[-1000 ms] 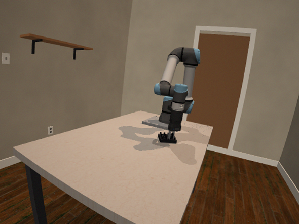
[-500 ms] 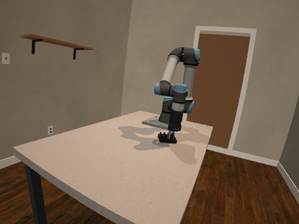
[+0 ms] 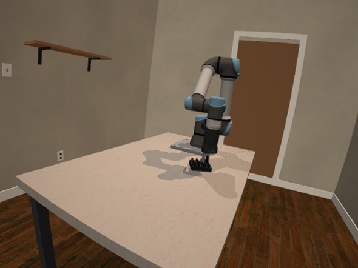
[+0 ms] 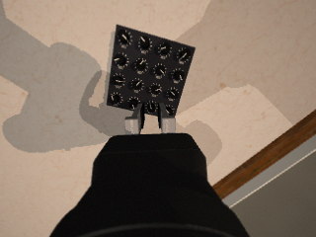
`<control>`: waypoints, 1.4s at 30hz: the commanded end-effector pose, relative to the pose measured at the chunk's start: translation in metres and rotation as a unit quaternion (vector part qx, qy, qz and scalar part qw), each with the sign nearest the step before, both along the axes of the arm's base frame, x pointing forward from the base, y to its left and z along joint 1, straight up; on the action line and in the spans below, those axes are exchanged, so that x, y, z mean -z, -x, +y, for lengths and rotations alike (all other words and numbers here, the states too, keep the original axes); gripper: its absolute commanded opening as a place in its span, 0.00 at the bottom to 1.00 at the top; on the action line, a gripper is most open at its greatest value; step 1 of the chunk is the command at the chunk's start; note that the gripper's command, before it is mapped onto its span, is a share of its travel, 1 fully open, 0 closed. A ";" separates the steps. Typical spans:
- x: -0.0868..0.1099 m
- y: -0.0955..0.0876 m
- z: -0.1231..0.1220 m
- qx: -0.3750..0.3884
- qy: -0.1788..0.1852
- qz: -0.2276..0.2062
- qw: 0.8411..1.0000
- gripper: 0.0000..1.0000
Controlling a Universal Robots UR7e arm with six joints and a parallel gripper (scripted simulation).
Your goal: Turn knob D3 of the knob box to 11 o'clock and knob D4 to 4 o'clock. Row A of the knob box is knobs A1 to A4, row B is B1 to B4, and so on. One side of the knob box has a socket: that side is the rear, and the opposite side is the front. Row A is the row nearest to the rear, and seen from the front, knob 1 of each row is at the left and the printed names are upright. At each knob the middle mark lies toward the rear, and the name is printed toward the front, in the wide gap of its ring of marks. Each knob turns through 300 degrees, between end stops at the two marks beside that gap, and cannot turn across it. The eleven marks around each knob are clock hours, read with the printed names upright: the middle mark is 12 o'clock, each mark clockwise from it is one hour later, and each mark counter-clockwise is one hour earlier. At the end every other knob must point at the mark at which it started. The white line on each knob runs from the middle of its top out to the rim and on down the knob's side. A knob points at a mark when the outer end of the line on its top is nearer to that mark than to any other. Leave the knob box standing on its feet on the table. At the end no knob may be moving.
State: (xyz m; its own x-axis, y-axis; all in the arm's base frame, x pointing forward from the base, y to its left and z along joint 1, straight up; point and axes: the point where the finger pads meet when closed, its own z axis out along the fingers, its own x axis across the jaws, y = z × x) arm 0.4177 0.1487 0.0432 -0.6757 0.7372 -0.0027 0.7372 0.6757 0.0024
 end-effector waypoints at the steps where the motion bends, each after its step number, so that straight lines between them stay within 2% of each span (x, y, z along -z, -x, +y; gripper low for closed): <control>1: -0.016 -0.001 0.000 0.001 0.000 -0.001 1.000 0.46; 7: -0.022 -0.001 0.000 0.001 0.000 -0.001 1.000 0.46; 30: -0.021 0.000 0.000 -0.005 0.000 0.001 1.000 0.46; 42: -0.021 0.002 -0.003 -0.055 0.000 0.002 0.998 0.46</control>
State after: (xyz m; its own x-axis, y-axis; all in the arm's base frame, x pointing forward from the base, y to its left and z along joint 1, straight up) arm 0.4173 0.1477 0.0634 -0.7123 0.7019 -0.0006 0.7019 0.7123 -0.0003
